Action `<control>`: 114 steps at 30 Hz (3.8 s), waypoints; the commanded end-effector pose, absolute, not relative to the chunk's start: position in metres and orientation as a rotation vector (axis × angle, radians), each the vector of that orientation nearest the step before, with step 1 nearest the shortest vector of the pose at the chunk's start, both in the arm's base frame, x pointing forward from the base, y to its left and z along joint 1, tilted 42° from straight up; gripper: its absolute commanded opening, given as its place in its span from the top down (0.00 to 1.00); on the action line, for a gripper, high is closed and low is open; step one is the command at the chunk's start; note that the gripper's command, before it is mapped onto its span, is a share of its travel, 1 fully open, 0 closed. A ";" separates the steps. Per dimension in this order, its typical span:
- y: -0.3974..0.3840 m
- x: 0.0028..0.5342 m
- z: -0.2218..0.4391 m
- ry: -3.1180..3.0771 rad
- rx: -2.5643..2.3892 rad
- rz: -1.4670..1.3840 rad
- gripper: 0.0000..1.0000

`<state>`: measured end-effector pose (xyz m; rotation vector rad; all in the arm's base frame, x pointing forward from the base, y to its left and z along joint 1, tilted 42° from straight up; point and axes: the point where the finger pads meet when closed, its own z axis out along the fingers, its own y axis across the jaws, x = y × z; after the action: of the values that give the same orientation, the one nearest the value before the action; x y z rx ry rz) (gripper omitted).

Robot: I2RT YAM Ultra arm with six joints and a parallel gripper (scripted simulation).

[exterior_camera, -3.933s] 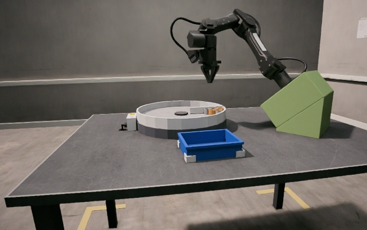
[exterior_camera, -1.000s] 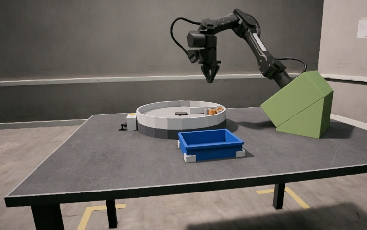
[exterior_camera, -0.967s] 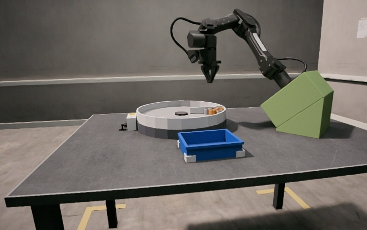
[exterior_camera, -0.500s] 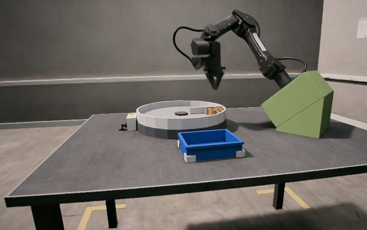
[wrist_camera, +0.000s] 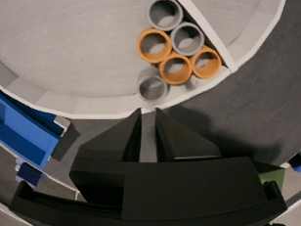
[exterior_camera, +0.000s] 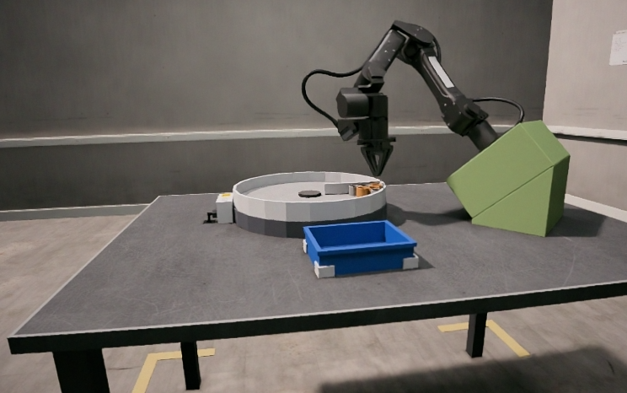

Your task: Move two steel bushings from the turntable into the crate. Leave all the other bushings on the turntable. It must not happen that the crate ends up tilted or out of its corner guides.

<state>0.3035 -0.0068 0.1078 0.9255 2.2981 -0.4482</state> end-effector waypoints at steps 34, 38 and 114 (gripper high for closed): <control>-0.006 0.308 0.109 2.268 0.920 -0.415 0.87; -0.006 0.308 0.109 2.268 0.919 -0.415 0.87; -0.004 0.310 0.111 2.267 0.919 -0.412 0.87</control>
<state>0.3091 -0.0048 0.1080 0.9215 2.2803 -0.4232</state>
